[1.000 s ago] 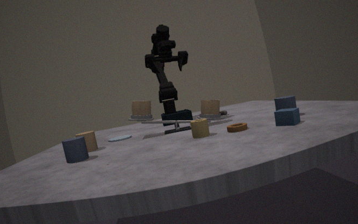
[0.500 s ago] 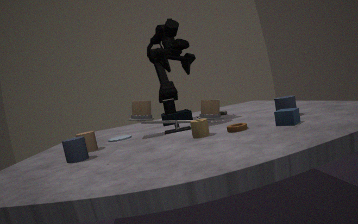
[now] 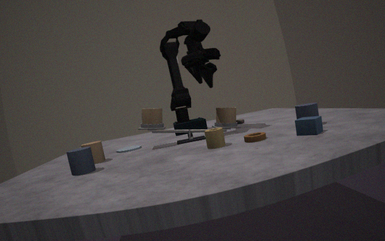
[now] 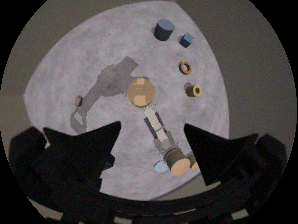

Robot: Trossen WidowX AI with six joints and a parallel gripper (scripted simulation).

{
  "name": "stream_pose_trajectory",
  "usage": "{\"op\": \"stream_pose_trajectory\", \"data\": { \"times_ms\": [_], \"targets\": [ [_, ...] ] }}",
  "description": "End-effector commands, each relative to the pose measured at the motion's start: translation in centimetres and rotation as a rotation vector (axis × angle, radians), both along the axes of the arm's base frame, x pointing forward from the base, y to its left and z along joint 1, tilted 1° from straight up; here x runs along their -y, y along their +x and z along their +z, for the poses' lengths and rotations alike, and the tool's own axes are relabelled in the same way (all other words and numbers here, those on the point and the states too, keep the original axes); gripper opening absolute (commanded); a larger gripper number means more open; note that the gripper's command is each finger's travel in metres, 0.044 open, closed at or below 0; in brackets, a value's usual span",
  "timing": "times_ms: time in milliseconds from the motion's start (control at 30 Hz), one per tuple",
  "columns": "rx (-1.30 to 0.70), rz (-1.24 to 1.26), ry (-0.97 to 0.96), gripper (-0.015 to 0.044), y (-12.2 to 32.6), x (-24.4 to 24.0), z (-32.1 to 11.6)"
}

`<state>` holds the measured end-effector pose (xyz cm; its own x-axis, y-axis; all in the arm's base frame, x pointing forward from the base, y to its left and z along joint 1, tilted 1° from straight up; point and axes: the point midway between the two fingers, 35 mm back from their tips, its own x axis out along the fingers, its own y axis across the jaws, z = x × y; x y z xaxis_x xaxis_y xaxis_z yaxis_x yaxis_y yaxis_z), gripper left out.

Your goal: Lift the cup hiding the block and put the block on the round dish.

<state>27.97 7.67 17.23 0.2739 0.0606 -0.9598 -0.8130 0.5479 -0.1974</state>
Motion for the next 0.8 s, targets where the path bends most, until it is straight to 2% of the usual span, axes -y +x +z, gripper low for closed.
{"op": "stream_pose_trajectory", "data": {
  "times_ms": [0, 400, 767],
  "targets": [
    [-0.050, 0.108, -0.030, 0.0440, 0.7, -1.0, -1.0],
    [-0.210, 0.475, -0.115, 0.0440, 2.9, -4.5, -5.3],
    [-0.219, 0.495, -0.119, 0.0440, 3.1, -4.8, -7.1]
  ]
}}
